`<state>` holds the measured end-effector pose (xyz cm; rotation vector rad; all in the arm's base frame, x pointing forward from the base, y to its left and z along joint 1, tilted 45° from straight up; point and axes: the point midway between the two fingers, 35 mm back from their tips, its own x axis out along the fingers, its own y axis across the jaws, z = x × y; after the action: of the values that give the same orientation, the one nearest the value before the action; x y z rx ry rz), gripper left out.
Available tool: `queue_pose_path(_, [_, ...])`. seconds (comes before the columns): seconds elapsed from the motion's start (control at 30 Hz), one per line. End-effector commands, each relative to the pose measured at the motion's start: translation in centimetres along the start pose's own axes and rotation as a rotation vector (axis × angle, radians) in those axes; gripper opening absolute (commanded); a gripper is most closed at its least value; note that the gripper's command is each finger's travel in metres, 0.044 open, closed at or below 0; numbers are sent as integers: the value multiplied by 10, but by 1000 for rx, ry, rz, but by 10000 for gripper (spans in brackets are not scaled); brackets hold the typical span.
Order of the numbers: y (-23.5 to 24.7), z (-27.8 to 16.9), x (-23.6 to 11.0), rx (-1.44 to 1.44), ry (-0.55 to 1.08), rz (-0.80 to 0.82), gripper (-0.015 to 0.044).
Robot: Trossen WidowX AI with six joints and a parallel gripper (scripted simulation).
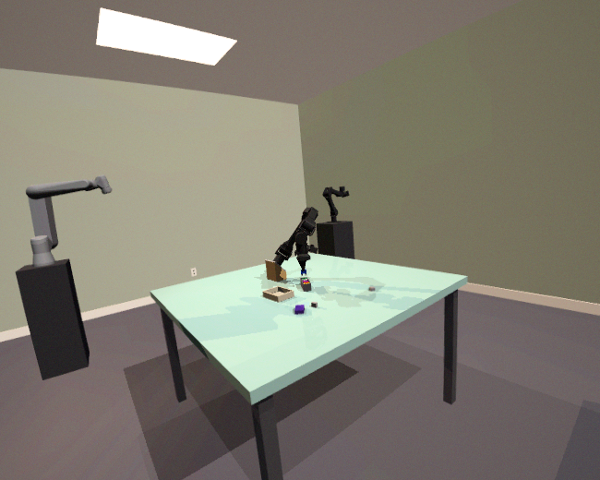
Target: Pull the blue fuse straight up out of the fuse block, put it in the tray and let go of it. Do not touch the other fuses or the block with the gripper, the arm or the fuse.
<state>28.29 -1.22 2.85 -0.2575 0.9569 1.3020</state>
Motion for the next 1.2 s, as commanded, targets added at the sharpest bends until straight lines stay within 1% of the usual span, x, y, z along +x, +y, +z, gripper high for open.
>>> queue_pose_path(0.0, [-15,-16,-3,4,4,-1,0])
queue_pose_path(0.5, [-62,-80,-7,4,11,-6,0])
queue_pose_path(0.93, [-90,-145,-1,1,8,-4,0])
queue_pose_path(1.17, [-91,-149,-1,0,8,-4,0])
